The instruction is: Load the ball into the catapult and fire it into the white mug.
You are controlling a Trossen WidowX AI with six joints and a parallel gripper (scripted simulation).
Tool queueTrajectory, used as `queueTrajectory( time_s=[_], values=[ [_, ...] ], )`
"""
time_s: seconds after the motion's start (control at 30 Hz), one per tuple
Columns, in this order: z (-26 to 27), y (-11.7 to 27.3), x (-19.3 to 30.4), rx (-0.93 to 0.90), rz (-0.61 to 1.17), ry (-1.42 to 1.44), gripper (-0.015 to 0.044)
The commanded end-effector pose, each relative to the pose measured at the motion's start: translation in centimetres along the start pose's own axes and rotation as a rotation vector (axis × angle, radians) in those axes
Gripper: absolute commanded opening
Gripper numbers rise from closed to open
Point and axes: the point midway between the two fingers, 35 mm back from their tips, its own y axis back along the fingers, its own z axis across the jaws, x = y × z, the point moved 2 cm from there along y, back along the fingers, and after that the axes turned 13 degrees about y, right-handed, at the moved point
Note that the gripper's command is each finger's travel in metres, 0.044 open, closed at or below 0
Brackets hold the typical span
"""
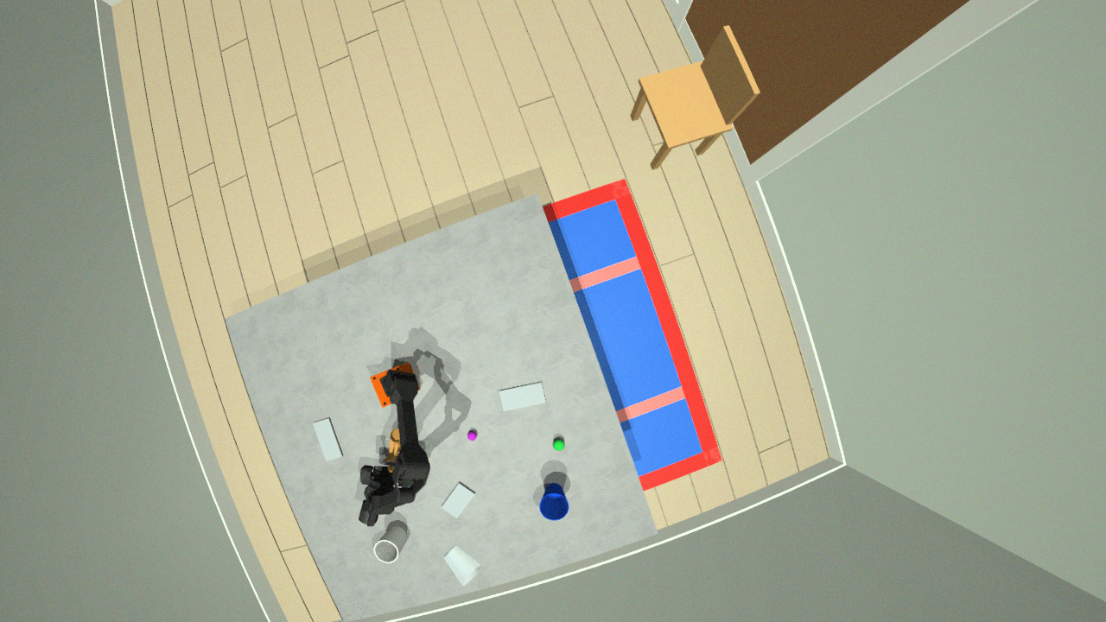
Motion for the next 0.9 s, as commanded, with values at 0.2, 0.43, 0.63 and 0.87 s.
queueTrajectory(
  time_s=[0.2, 0.43, 0.63, 0.87],
  values=[
    [0.0, 0.1, 0.0, 0.0, -0.001, 0.001, 0.0079],
    [0.0, 0.1, 0.0, 0.0, -0.001, 0.001, 0.0263],
    [-0.1, 2.4, -0.3, 0.003, -0.002, 0.0, 0.042],
    [-0.2, 10.1, 0.0, 0.004, -0.001, -0.001, 0.044]
  ],
)
